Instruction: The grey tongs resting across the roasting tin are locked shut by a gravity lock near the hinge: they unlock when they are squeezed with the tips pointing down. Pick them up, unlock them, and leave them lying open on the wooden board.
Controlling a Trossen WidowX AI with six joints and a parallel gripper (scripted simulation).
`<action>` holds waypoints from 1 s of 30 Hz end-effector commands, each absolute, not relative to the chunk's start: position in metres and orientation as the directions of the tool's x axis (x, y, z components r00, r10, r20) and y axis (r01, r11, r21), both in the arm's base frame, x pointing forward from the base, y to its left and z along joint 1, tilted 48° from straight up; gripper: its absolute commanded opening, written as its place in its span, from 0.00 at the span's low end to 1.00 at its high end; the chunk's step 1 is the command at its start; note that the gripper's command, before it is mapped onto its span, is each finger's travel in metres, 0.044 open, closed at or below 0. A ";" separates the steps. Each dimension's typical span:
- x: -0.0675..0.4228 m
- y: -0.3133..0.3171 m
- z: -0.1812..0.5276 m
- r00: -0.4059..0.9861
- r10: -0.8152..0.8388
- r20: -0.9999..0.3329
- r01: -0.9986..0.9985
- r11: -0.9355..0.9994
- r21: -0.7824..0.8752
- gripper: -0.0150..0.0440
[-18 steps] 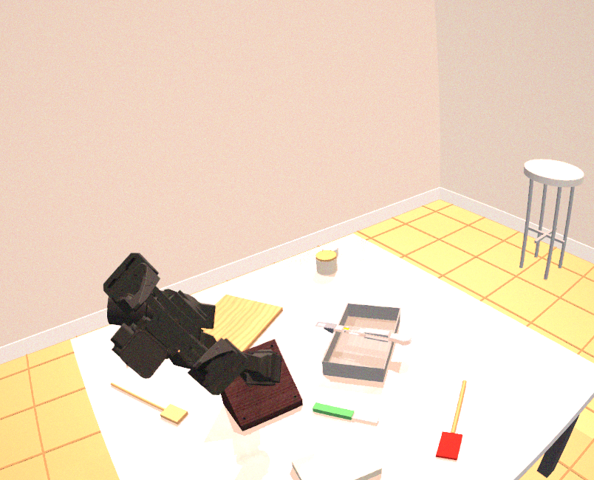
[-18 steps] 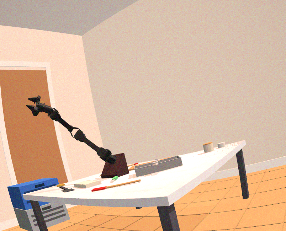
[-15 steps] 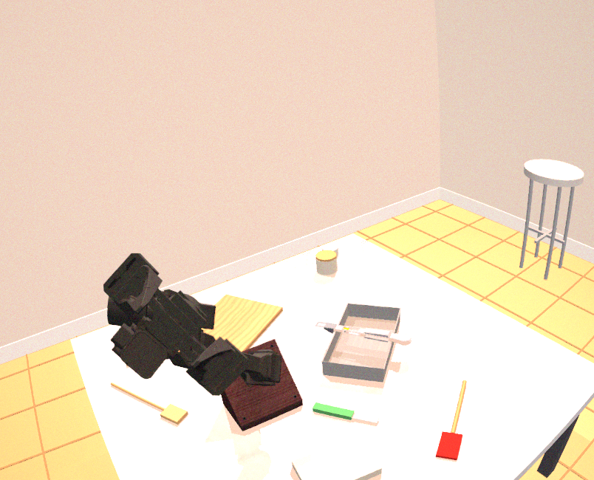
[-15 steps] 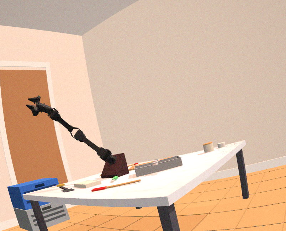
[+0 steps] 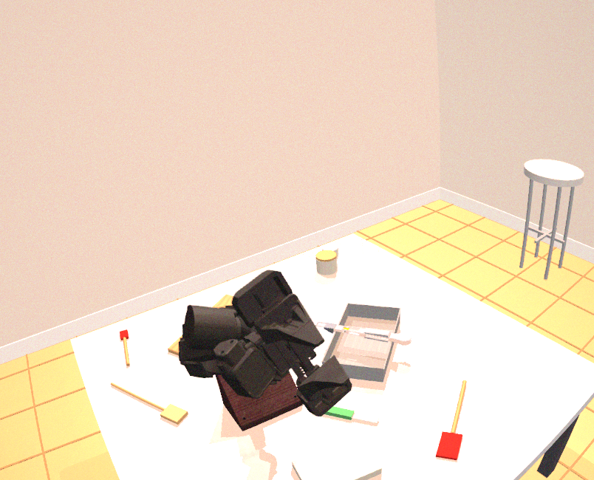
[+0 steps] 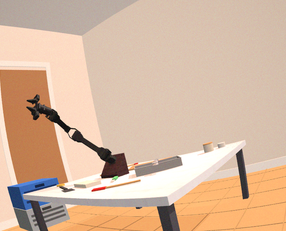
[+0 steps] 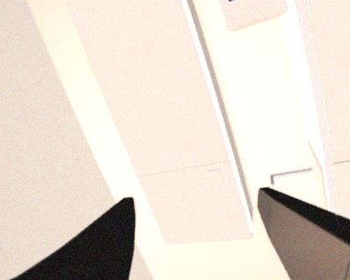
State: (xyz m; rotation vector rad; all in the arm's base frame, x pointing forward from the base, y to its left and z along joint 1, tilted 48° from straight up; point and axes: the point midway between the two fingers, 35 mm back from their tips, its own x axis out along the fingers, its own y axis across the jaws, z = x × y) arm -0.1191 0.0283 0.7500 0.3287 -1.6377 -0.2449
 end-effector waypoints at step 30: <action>0.040 -0.079 0.721 0.269 -0.525 0.808 0.295 0.843 0.449 0.69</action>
